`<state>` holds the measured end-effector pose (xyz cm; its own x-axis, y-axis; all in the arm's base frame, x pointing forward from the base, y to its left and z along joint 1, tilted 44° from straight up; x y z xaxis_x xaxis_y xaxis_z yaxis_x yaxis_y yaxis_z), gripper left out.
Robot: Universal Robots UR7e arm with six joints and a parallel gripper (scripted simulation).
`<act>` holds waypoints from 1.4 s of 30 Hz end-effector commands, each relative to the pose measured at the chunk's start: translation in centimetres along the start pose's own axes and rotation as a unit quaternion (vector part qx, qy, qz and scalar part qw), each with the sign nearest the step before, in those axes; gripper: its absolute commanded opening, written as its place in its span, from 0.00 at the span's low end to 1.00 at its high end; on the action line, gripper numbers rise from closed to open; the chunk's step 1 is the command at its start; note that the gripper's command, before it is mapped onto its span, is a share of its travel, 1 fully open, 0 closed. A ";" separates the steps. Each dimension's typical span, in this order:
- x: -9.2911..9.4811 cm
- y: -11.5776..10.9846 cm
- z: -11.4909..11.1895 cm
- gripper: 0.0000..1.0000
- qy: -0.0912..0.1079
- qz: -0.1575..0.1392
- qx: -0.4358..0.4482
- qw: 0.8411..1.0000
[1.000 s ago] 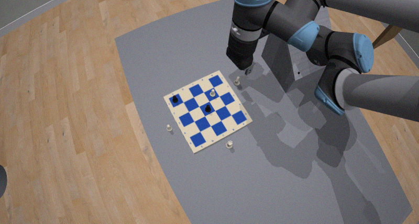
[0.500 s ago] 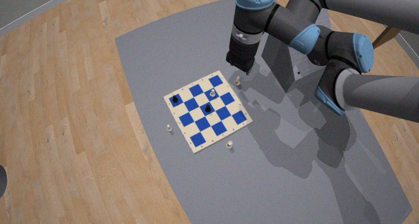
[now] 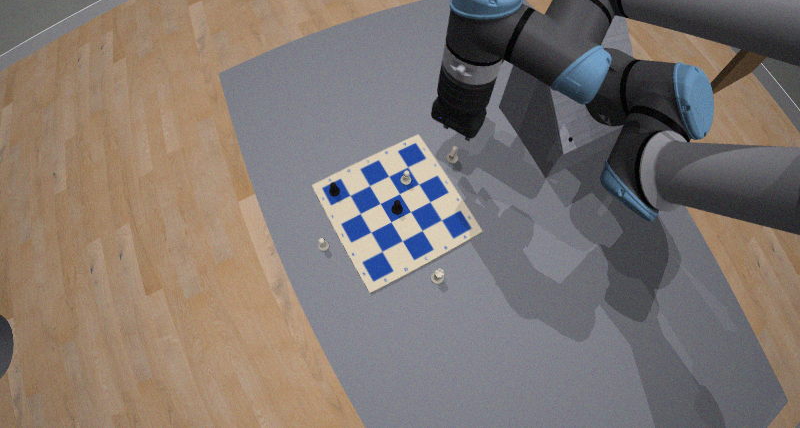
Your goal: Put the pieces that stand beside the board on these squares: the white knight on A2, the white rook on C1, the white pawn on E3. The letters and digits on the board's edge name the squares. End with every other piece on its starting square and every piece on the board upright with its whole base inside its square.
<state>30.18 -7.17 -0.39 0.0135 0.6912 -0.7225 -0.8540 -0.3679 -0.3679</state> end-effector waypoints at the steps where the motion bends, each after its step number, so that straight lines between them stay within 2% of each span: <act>1: 0.1 0.1 0.1 0.73 -0.002 -0.001 0.001 1.000; 26: 0.2 0.1 0.1 0.73 -0.002 -0.001 0.001 1.000; 42: 1.1 0.1 0.2 0.73 -0.003 0.000 0.001 1.000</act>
<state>30.14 -6.81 -0.73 0.0124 0.6929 -0.7210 -0.8539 -0.3679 -0.3682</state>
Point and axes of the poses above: the point where the finger pads meet when closed, its own x axis out along the fingers, its own z axis across the jaws, y = z × x, the point moved 9 cm from there along -x, back along the fingers
